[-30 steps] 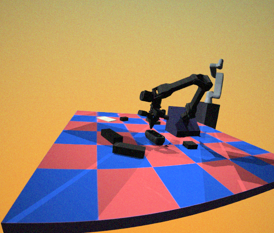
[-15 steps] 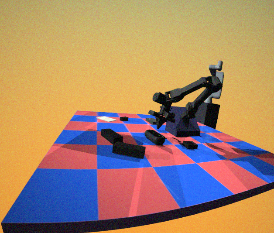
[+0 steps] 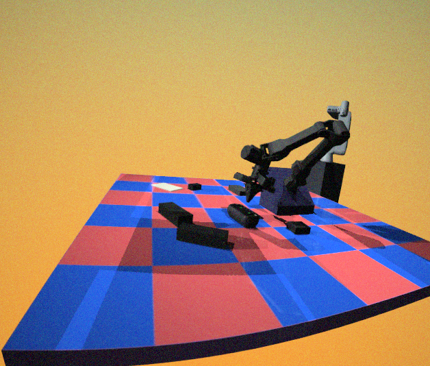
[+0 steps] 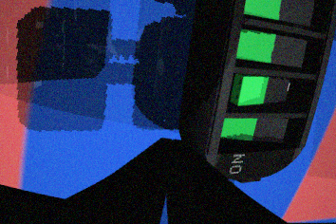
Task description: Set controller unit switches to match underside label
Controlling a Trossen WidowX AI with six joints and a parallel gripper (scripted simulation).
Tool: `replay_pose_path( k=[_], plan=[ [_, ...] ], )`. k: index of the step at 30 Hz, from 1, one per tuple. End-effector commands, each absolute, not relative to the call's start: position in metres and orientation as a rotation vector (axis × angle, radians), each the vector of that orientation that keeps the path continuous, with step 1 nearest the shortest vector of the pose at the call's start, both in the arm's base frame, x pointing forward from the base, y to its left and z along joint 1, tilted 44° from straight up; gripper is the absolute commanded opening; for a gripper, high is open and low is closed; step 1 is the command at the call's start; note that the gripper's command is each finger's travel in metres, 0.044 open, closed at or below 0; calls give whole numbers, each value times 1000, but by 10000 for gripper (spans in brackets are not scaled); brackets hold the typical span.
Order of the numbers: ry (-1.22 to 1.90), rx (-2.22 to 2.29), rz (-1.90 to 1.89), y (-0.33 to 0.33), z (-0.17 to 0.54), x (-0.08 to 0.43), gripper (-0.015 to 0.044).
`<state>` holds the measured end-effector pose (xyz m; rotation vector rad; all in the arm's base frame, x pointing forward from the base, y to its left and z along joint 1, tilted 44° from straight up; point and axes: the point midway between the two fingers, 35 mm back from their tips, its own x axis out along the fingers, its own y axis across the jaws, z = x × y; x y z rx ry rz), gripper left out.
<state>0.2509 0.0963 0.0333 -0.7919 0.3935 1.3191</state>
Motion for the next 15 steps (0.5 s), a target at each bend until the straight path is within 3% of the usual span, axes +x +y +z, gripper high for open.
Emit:
replay_pose_path(
  k=[1,12,15],
  plan=[
    [386,-798,1319,96,33,251,0],
    [393,-793,1317,96,33,251,0],
    [409,-797,1333,99,39,257,79]
  ],
)
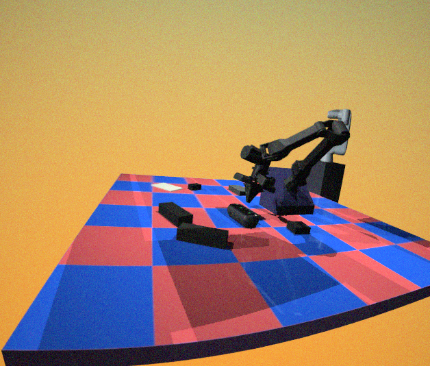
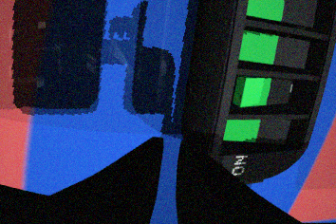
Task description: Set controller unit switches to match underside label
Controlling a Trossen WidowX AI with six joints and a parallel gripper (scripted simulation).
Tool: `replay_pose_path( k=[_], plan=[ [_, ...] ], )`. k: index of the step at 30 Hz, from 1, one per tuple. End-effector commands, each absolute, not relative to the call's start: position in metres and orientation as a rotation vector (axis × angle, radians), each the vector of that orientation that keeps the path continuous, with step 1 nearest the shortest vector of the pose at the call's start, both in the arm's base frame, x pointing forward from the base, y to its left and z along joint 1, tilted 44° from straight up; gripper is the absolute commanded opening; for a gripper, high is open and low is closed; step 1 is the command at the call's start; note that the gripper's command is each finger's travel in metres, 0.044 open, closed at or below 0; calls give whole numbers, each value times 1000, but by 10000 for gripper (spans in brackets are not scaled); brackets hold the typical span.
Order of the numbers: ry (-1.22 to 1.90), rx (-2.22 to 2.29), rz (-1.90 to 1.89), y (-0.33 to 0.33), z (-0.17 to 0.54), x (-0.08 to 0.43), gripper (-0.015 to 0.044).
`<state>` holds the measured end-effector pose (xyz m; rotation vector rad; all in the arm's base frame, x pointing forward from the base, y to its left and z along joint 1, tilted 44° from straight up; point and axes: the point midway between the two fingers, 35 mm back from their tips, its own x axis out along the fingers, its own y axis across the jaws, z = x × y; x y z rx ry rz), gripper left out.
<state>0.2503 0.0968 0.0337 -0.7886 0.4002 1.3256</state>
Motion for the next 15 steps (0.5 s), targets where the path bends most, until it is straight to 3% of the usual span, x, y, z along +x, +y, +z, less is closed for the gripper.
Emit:
replay_pose_path(
  k=[1,13,15],
  plan=[
    [420,-800,1344,102,43,260,105],
    [552,-854,1466,137,100,288,420],
    [574,-867,1485,144,110,290,440]
  ],
)
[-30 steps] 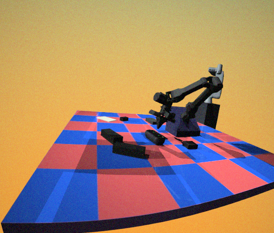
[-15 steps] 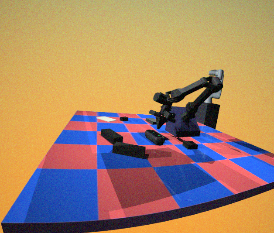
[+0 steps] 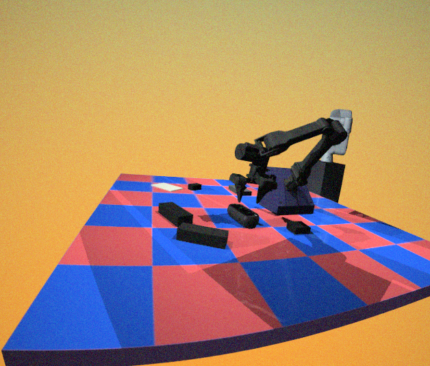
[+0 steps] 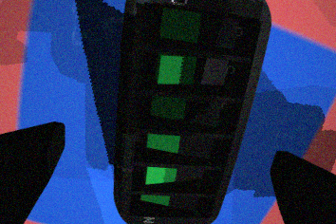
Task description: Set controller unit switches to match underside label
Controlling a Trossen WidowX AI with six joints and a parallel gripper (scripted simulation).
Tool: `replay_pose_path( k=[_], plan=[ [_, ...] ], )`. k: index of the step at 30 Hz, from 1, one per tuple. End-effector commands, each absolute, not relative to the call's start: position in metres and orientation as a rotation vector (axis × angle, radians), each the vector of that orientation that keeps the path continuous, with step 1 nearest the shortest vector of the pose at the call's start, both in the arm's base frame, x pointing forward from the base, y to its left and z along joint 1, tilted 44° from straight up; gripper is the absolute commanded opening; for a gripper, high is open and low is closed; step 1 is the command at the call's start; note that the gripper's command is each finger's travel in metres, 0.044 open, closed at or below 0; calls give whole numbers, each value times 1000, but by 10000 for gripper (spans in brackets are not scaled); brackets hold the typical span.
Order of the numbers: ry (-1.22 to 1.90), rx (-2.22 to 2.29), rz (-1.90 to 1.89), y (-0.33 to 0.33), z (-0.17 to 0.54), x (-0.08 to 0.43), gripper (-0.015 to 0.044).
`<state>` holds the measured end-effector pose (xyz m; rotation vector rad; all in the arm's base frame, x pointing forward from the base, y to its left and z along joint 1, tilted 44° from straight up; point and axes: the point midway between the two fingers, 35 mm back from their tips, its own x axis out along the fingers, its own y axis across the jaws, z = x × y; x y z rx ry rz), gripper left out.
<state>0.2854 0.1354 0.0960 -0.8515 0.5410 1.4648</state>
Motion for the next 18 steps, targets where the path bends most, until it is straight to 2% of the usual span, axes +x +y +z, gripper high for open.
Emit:
replay_pose_path(
  k=[1,7,18],
  plan=[
    [585,-873,1494,147,116,290,440],
    [633,-906,1534,161,140,290,440],
    [633,-906,1534,171,130,291,440]
  ],
)
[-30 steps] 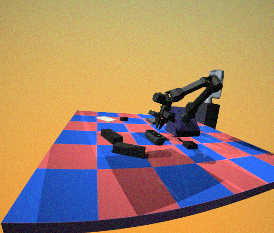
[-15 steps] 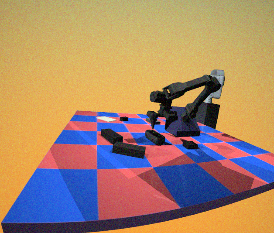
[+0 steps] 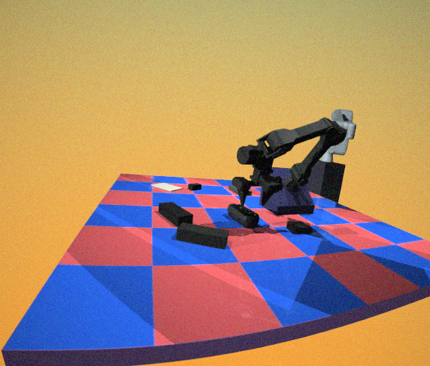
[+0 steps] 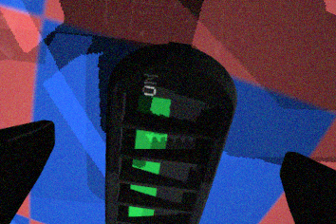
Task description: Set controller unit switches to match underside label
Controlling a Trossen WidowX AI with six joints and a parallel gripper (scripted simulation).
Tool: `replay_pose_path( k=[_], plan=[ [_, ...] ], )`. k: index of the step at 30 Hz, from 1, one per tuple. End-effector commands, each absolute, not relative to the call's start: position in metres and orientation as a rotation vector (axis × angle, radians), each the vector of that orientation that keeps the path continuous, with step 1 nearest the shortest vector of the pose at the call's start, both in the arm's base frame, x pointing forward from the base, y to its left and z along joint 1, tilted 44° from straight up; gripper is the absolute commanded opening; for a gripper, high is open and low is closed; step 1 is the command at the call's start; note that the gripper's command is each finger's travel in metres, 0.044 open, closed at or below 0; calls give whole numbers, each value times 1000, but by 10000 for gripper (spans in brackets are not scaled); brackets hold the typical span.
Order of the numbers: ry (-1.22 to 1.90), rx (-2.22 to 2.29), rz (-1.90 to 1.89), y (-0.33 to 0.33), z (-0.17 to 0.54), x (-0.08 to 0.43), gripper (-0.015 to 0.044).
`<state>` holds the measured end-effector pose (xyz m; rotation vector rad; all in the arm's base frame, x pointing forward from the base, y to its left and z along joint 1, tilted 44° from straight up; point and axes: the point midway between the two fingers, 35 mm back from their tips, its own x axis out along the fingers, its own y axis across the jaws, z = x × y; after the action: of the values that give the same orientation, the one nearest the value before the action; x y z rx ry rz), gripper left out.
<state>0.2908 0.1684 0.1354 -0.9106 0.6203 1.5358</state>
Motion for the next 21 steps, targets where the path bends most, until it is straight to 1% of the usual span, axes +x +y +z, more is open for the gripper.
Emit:
replay_pose_path(
  k=[1,21],
  plan=[
    [633,-906,1534,172,129,291,440],
    [632,-903,1534,195,106,290,440]
  ],
)
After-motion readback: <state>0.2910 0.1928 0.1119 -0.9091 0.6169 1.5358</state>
